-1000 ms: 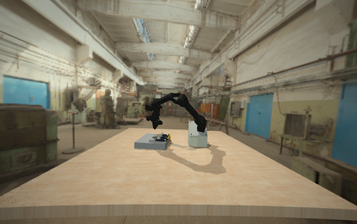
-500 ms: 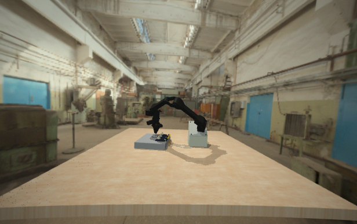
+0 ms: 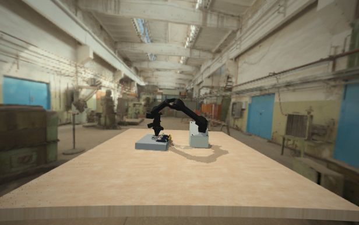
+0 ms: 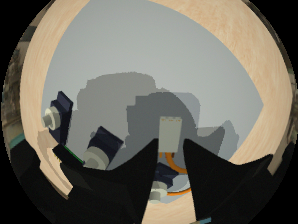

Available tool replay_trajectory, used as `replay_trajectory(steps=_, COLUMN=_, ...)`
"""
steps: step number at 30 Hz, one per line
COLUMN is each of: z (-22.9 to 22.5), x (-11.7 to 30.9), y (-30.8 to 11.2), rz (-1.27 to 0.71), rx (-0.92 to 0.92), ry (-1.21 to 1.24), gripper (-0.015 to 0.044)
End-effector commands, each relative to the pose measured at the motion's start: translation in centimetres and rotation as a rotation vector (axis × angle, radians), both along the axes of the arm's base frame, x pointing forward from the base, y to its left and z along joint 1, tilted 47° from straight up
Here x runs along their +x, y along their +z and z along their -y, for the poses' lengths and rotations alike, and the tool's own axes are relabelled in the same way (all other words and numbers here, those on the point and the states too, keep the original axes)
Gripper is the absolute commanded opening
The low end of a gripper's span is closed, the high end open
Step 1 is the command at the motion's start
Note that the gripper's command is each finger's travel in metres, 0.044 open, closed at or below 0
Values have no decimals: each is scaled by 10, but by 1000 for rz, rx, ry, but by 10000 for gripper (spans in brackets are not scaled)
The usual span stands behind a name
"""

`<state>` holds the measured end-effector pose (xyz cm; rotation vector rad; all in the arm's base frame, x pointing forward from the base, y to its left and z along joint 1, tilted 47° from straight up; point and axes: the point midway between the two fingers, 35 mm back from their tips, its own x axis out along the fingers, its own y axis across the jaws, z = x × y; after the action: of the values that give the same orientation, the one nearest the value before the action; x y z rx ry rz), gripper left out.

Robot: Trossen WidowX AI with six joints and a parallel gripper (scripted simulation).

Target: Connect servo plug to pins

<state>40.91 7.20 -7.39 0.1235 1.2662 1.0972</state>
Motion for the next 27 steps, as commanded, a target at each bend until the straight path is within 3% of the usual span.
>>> replay_trajectory(steps=1, z=-4, x=-4, y=-4, rz=-13, rx=3, ry=-2, gripper=115)
replay_trajectory(steps=4, z=-4, x=-4, y=-4, rz=-13, rx=3, ry=-2, gripper=36)
replay_trajectory(steps=9, z=-4, x=-4, y=-4, rz=-13, rx=3, ry=-2, gripper=3)
replay_trajectory(steps=20, z=37, x=3, y=35, rz=-13, rx=1, ry=-2, gripper=0)
replay_trajectory(steps=27, z=39, x=-1, y=38, rz=-25, rx=-1, ry=-13, gripper=0)
